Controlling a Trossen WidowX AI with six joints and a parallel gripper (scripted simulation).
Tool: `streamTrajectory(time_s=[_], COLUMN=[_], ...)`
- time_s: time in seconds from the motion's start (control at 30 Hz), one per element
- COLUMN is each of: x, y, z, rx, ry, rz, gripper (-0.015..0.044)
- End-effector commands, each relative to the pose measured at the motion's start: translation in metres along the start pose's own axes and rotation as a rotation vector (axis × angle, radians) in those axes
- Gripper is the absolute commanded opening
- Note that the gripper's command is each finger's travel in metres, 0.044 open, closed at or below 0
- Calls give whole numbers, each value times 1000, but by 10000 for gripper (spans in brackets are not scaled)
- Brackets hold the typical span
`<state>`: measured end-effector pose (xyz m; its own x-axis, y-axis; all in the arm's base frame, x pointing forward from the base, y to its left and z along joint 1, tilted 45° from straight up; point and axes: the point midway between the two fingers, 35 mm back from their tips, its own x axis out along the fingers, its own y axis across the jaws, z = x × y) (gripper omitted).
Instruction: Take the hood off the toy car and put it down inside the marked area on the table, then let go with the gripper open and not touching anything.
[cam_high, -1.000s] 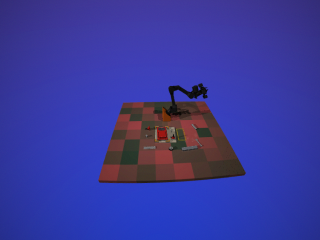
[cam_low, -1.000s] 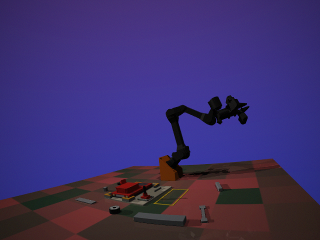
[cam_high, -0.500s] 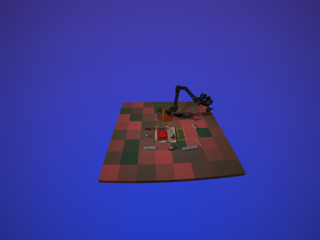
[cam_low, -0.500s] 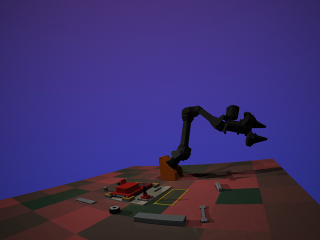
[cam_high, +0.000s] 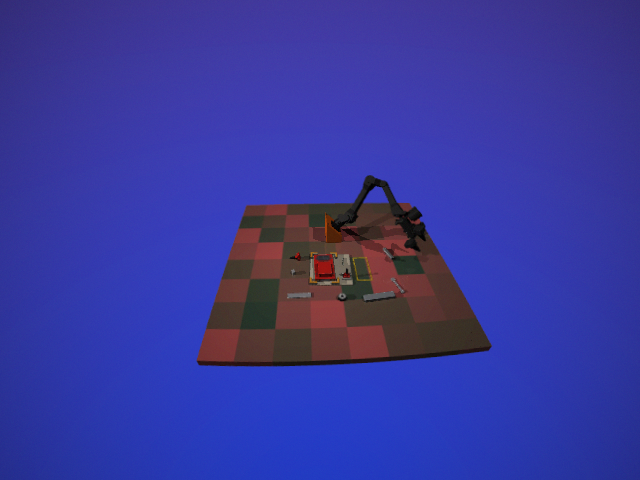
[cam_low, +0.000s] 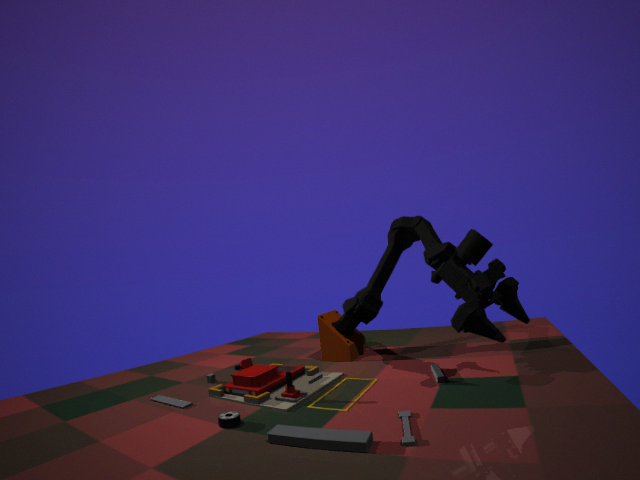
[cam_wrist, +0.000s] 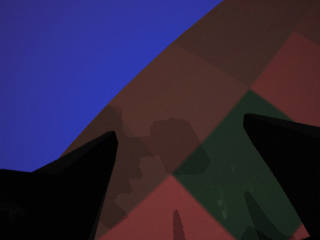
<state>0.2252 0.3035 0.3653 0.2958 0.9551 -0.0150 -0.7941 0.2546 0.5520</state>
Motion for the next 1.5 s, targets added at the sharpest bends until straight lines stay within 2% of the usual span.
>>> streamTrajectory(time_s=[0.0, 0.13, 0.33, 0.57, 0.8, 1.07, 1.33, 1.47], x=[2, -2, -25, -71, -136, -227, -320, -335], y=[-44, -83, -171, -261, -334, -387, -403, -403], z=[-2, -4, -16, -40, -75, -128, -189, -199], rx=[-25, -27, 43, 135, 260, 473, 734, 777], ry=[40, 81, 182, 325, 482, 624, 660, 649], rz=[-108, -200, -399, -578, -686, -703, -585, -553], gripper=[440, 440, 440, 440, 440, 440, 440, 440])
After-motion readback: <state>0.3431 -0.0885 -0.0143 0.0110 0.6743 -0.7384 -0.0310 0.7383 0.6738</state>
